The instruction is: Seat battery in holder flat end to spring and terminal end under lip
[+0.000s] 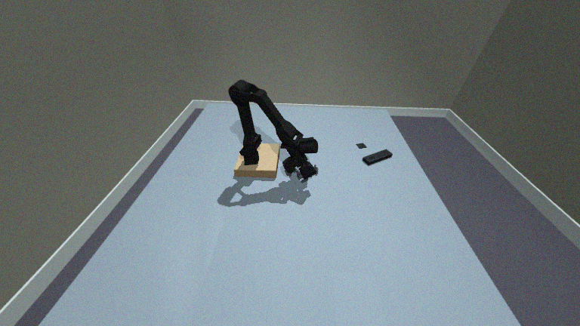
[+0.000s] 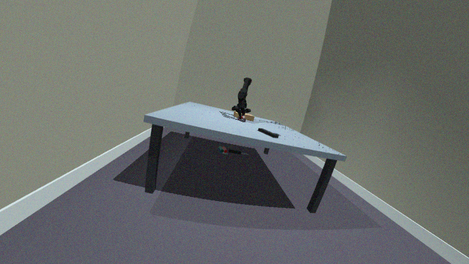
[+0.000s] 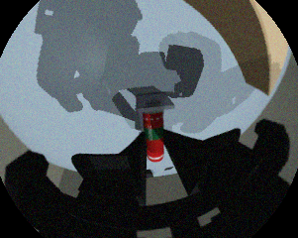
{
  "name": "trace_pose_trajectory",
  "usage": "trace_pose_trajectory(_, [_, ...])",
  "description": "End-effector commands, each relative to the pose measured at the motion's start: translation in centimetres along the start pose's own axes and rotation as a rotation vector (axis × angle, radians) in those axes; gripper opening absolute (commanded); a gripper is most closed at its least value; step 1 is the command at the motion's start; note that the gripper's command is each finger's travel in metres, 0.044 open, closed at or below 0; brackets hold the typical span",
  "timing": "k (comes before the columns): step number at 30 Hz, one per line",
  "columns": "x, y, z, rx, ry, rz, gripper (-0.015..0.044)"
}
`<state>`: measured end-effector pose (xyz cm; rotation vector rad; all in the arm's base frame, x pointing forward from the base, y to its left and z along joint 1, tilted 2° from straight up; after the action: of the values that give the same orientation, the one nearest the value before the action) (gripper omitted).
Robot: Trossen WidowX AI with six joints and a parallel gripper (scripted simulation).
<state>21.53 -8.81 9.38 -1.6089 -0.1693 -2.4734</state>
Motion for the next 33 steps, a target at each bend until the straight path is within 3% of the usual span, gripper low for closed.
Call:
trace_pose_trajectory(1, [-0.3, 0.0, 0.1, -0.012, -0.049, 0.003, 0.0076])
trace_pose_trajectory(33, [-1.4, 0.1, 2.9, -0.019, -0.267, 0.012, 0.0076])
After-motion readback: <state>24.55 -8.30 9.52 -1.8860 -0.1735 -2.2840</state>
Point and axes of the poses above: the point midway between the two fingers, 35 mm back from their tips, its own x axis back along the fingers, its own y axis across the jaws, z = x × y, the point moved 10 cm from there along x, back along the fingers, and after that the axes turned 2 degrees about -x, right-handed, at the moved point
